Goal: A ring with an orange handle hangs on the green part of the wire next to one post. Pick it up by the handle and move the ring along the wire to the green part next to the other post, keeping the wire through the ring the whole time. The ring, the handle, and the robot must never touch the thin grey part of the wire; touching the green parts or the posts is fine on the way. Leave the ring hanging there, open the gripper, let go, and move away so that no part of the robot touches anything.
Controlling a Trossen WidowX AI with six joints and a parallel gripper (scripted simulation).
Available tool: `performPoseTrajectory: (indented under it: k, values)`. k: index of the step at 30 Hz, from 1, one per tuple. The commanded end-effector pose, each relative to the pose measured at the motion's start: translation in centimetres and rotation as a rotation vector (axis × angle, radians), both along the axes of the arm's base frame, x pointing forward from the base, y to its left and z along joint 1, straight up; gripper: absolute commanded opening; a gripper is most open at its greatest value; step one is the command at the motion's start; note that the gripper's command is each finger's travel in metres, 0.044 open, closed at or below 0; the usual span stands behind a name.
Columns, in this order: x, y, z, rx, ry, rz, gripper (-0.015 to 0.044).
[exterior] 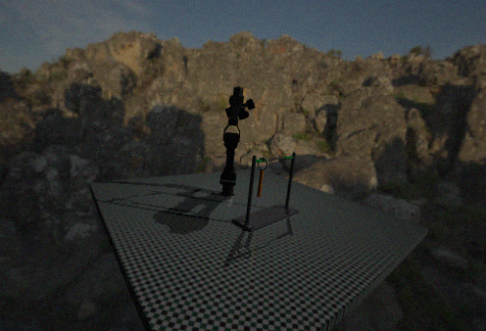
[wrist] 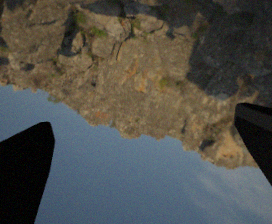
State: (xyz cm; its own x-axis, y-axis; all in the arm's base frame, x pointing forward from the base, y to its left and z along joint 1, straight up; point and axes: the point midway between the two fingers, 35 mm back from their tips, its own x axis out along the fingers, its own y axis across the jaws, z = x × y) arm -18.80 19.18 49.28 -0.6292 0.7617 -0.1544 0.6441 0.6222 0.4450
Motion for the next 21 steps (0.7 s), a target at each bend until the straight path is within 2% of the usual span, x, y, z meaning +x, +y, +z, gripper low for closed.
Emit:
performPoseTrajectory:
  k: [1,9,21]
  values:
    - [0.0,0.1,0.0,0.0,-0.001,-0.003,0.0374]
    - [2.6,2.8,-0.7,0.012,-0.038,-0.144,0.0164]
    - [7.7,7.3,-1.6,0.1,-0.161,-0.325,0.016]
